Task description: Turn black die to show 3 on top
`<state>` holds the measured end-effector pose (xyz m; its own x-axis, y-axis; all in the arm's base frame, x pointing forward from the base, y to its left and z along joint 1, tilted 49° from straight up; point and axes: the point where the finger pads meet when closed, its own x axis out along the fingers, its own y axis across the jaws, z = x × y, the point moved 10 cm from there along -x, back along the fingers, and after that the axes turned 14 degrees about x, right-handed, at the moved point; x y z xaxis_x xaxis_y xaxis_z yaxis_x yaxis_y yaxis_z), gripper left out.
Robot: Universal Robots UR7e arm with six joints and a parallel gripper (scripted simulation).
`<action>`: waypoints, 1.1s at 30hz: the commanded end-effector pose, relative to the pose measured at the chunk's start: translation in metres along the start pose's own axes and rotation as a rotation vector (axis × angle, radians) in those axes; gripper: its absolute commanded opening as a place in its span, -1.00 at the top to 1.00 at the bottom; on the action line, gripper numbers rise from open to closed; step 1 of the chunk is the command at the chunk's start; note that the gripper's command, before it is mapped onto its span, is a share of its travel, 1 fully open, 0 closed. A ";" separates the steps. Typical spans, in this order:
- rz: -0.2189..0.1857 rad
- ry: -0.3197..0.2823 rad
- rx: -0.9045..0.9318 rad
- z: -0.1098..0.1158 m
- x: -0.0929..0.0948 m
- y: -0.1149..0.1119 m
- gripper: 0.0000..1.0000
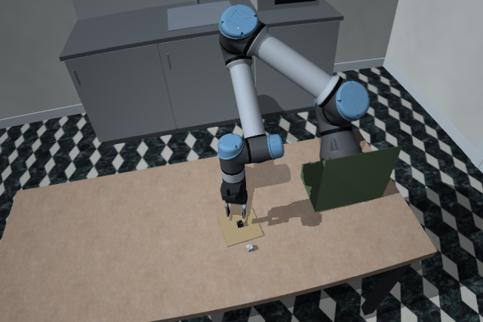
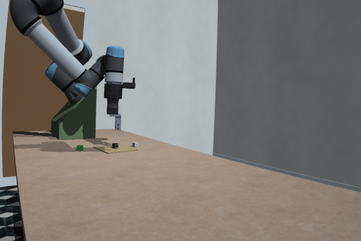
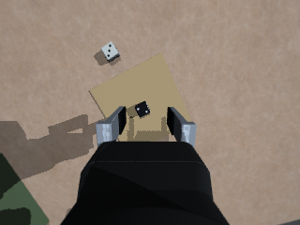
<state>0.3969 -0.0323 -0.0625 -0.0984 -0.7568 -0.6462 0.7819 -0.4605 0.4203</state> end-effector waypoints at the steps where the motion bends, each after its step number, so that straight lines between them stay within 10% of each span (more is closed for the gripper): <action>1: 0.005 0.009 -0.128 0.003 0.000 -0.002 -1.00; 33: 0.007 0.008 -0.479 0.012 0.002 -0.006 -1.00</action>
<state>0.3846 -0.0368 -0.0588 -0.0905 -0.7549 -0.6496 0.9763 -0.1960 0.0918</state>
